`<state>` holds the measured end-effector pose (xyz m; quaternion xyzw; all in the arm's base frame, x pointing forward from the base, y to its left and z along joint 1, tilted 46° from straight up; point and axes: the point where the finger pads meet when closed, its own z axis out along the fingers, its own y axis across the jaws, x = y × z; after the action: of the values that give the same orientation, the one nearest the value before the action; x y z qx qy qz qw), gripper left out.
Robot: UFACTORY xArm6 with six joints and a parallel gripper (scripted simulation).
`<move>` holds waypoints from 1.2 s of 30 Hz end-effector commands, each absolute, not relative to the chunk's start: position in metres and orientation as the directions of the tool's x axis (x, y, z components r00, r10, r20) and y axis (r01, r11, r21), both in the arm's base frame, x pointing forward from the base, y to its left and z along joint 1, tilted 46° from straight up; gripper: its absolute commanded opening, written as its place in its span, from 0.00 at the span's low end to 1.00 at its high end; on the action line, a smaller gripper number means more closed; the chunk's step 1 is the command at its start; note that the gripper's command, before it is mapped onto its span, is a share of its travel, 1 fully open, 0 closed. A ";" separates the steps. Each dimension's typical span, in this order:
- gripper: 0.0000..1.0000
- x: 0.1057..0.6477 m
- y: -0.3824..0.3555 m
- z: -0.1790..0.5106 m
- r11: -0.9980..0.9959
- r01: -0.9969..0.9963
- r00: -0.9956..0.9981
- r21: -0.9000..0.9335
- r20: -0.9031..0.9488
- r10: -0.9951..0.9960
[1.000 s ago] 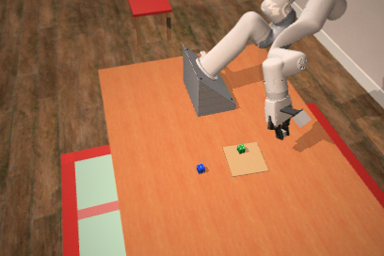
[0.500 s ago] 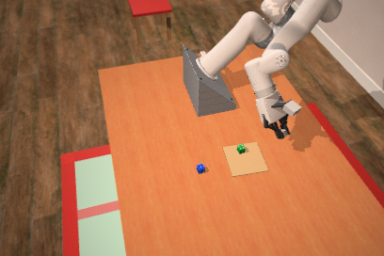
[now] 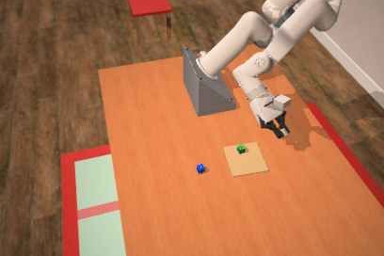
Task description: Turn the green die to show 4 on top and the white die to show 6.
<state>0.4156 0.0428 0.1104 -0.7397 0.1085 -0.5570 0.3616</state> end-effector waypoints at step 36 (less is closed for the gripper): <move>0.21 0.427 0.094 0.061 -0.710 0.253 0.315 -0.657 0.750 -0.581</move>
<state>0.4253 0.0913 0.0639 -0.7265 0.1121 -0.5721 0.3637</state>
